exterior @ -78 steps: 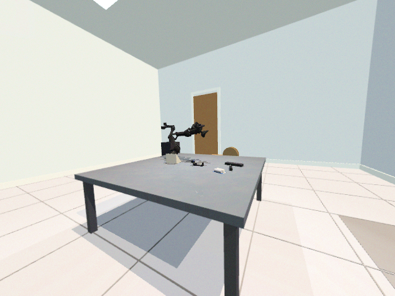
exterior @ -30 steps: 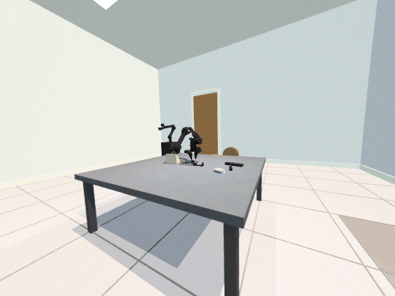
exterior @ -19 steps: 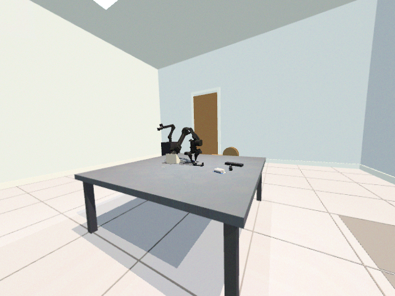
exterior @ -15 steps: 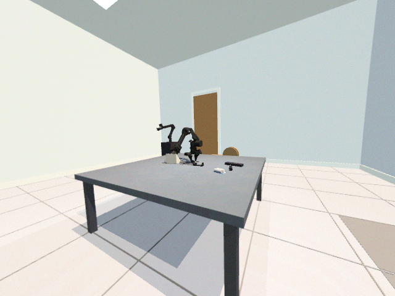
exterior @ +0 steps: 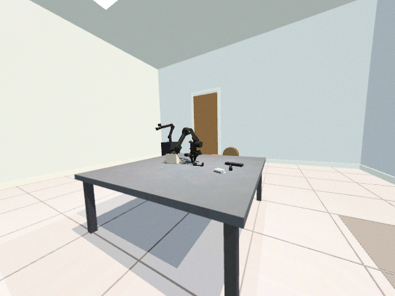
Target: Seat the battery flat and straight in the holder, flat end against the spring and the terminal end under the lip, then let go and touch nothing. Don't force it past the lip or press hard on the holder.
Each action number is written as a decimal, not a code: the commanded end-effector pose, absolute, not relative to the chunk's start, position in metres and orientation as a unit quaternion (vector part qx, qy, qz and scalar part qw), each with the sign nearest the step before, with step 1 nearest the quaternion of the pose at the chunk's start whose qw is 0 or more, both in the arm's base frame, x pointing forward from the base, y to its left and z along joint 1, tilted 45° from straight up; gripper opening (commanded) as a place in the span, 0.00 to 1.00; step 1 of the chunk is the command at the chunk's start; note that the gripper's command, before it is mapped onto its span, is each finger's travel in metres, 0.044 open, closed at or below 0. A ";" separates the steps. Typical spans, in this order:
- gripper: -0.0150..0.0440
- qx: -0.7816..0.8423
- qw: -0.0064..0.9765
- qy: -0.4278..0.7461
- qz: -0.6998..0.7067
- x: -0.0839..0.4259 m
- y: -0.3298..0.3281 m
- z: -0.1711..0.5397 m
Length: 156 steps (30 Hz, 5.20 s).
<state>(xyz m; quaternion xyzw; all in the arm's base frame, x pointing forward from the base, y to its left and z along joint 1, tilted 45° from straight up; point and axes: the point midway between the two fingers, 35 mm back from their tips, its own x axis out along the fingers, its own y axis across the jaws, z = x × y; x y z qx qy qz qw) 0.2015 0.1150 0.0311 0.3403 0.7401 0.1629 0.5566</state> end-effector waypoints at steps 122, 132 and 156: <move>0.38 0.146 0.453 0.804 0.357 0.337 0.055 -0.028; 0.38 0.147 0.461 0.800 0.354 0.340 0.056 -0.028; 0.38 0.162 0.502 0.777 0.343 0.339 0.057 -0.033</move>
